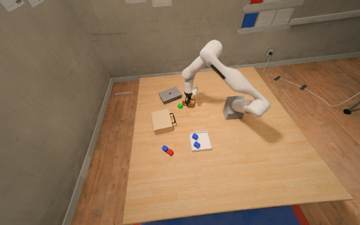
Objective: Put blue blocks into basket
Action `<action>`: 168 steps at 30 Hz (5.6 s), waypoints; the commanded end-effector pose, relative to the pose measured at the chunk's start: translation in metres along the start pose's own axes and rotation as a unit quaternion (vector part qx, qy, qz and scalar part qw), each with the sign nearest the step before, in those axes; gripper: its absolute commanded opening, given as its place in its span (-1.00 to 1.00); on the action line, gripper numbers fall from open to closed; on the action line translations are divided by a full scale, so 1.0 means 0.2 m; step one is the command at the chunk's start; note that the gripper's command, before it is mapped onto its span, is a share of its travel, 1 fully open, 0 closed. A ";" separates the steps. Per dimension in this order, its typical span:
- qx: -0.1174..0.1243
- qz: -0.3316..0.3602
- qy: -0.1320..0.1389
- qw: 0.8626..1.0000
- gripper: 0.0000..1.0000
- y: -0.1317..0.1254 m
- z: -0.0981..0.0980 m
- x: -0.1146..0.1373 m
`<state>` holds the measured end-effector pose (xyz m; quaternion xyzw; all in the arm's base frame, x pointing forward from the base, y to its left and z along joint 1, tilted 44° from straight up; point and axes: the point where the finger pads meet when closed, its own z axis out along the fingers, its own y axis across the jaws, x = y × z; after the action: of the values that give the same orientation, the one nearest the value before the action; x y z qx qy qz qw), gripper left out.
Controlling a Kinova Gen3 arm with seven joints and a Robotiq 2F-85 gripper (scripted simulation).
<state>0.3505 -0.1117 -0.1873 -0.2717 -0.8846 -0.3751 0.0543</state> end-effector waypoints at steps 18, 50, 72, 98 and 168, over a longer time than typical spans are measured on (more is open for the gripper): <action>0.000 0.000 -0.001 1.000 0.33 0.00 0.00 0.00; 0.000 0.000 -0.001 1.000 0.67 0.00 0.00 0.00; 0.000 0.000 -0.001 1.000 0.67 0.00 0.00 0.00; 0.000 0.000 -0.001 1.000 0.67 0.00 -0.18 0.00; 0.022 0.057 -0.014 0.998 0.67 0.65 -0.86 -0.28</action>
<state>0.4258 -0.1893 -0.0170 -0.3156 -0.8781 -0.3536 0.0656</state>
